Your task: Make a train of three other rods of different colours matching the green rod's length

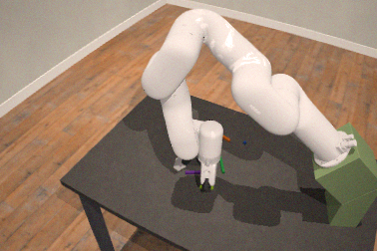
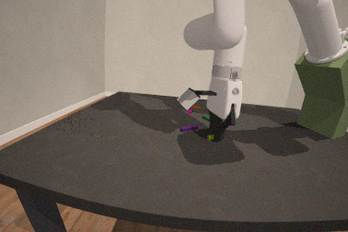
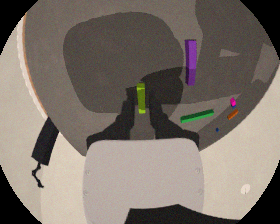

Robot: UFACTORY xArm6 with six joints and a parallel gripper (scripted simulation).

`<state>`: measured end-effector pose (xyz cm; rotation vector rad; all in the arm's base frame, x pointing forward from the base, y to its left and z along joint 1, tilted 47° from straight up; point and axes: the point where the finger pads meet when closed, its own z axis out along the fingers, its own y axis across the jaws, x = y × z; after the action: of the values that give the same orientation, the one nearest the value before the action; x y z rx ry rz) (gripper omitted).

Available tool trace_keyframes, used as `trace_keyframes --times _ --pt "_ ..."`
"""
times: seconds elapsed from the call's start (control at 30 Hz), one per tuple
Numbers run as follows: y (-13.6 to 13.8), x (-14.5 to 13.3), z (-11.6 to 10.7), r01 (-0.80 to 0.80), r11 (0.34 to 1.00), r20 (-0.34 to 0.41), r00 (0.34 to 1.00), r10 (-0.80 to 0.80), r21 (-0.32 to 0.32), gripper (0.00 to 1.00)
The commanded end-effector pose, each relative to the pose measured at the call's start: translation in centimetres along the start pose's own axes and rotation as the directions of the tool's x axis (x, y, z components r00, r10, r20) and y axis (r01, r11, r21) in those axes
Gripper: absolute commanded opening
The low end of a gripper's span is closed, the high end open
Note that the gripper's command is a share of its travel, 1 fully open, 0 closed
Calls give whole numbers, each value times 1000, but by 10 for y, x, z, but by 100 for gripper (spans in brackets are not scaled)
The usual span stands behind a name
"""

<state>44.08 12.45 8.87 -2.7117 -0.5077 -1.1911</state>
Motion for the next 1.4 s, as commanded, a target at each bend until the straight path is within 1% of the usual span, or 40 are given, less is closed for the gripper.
trace_keyframes --times 0.0,1.2,1.23,1.37 --pt "0 0 1 0 1000 -1 1000 0 0 24" --pt "0 0 1 0 1000 -1 1000 0 0 24" --pt "0 0 1 0 1000 -1 1000 0 0 4" --pt "0 0 1 0 1000 -1 1000 0 0 4"
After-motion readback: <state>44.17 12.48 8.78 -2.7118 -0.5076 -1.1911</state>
